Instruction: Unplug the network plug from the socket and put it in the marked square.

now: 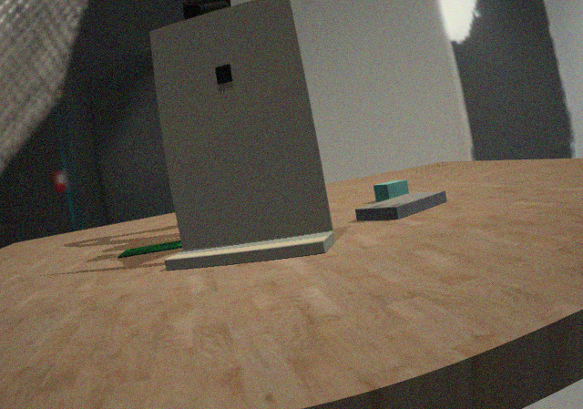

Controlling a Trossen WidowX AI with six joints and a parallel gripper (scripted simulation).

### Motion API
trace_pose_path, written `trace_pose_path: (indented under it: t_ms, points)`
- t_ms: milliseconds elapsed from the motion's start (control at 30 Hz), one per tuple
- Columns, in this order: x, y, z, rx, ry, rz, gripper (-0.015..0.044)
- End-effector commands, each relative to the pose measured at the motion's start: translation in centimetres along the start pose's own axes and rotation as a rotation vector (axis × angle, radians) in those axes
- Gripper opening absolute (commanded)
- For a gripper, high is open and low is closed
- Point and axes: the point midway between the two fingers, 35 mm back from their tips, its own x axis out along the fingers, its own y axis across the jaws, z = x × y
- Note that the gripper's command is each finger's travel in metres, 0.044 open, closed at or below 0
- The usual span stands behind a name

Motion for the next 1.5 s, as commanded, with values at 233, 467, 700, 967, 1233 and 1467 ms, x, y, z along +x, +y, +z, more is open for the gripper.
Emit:
trace_pose_path:
  t_ms: [233, 467, 700, 967, 1233, 1467]
  points:
    - [-0.7, 0.0, -0.2, -0.005, 0.004, -0.002, 0.0]
    - [-1.1, -0.1, -0.3, -0.005, 0.004, -0.002, 0.0]
    - [-1.6, -0.1, -0.4, -0.005, 0.004, -0.003, 0.0]
    - [-2.1, -0.1, -0.6, -0.005, 0.004, -0.003, 0.0]
    - [-2.6, -0.1, -0.9, -0.004, 0.004, -0.004, 0.0]
    - [-3.0, -0.1, -1.2, -0.004, 0.004, -0.004, 0.0]
